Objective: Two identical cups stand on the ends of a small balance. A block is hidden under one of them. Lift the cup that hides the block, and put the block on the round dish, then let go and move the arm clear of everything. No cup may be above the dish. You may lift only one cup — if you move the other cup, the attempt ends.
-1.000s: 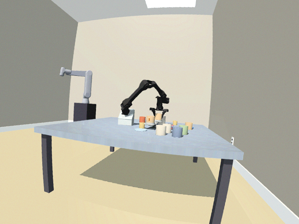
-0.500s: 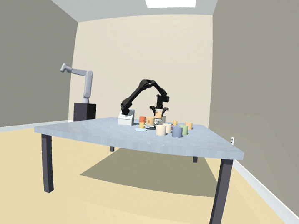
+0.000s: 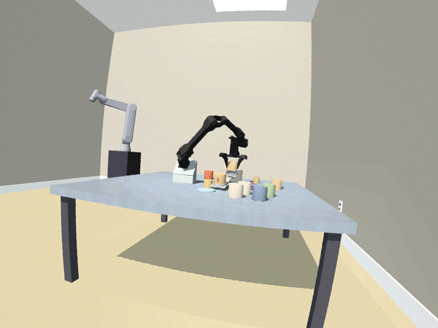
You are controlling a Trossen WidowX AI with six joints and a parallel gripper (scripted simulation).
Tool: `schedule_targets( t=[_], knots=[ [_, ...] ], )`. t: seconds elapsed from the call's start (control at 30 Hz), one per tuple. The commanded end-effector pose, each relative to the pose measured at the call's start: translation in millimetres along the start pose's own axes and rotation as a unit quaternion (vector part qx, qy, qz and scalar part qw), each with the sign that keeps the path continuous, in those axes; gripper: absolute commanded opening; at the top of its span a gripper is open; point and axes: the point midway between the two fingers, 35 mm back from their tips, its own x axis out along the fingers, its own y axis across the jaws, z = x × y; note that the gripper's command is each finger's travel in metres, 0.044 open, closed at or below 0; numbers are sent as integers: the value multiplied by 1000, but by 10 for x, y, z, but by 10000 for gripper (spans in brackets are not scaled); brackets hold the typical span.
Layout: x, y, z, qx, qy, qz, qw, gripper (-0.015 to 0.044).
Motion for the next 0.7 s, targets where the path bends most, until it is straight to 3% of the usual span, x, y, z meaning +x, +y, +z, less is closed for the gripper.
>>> schedule_targets(
  t=[0.0, 0.67],
  knots=[
    [-147, -23, 92, 7, -19, -10, 1000, 0],
    [-401, 3, 70, 7, -18, -10, 1000, 0]
  ],
)
